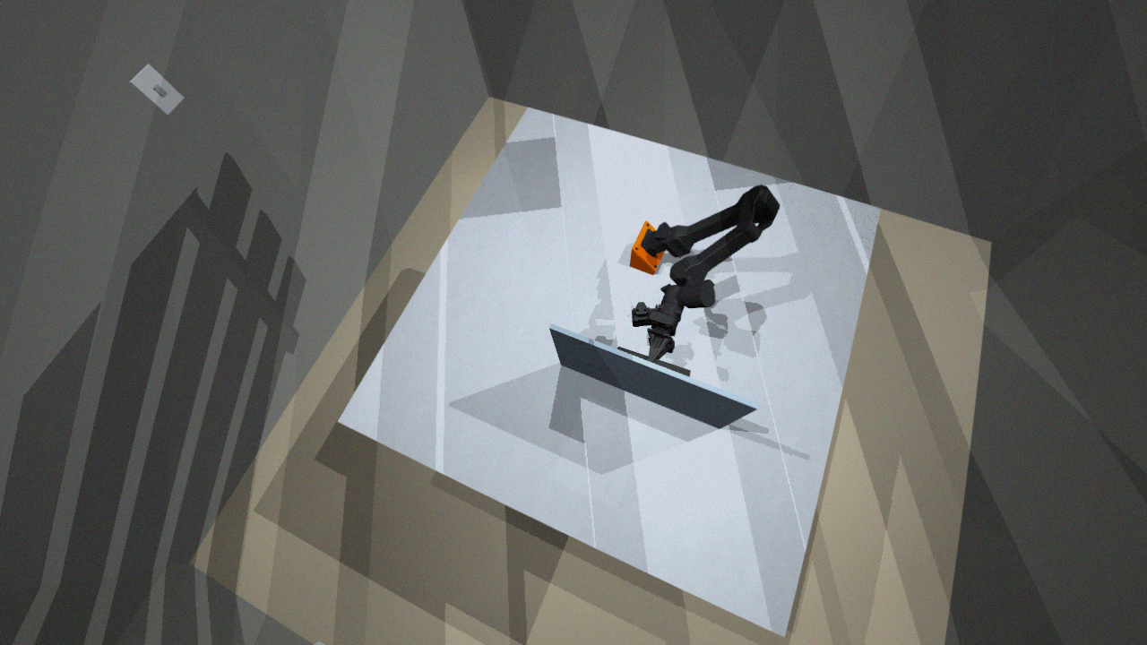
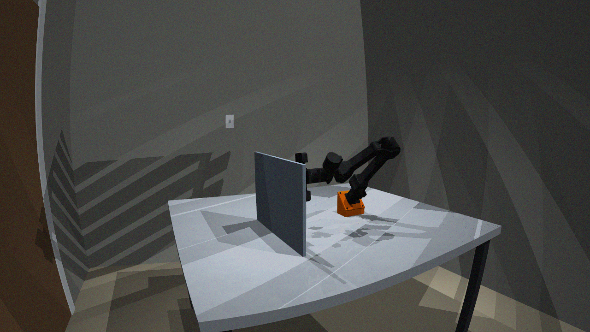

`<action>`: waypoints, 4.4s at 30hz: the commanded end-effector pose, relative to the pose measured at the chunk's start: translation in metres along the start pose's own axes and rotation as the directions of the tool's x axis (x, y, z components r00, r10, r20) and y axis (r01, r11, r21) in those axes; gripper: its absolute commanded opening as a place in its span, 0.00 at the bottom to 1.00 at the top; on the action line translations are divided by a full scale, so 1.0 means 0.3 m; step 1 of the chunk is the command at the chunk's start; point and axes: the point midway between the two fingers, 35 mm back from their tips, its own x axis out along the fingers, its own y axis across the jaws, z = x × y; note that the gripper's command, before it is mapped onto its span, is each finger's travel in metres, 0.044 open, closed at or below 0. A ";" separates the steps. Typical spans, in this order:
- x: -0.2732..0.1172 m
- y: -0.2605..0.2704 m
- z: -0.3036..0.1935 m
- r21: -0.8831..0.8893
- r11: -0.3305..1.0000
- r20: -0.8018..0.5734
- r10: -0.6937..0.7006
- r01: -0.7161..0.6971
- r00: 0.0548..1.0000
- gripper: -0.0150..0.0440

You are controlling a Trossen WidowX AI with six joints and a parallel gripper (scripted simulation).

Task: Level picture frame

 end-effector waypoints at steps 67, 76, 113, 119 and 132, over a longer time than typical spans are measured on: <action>0.001 0.017 -0.028 -0.004 1.000 -0.001 0.017 -0.017 1.000 0.25; 0.001 0.015 -0.030 -0.004 1.000 -0.001 0.017 -0.017 1.000 0.25; 0.002 -0.016 -0.028 -0.004 1.000 -0.002 0.006 -0.006 1.000 0.25; 0.002 -0.016 -0.028 -0.049 0.999 -0.001 0.006 -0.006 1.000 0.25; 0.003 -0.019 -0.029 -0.119 0.993 0.000 0.006 -0.006 1.000 0.25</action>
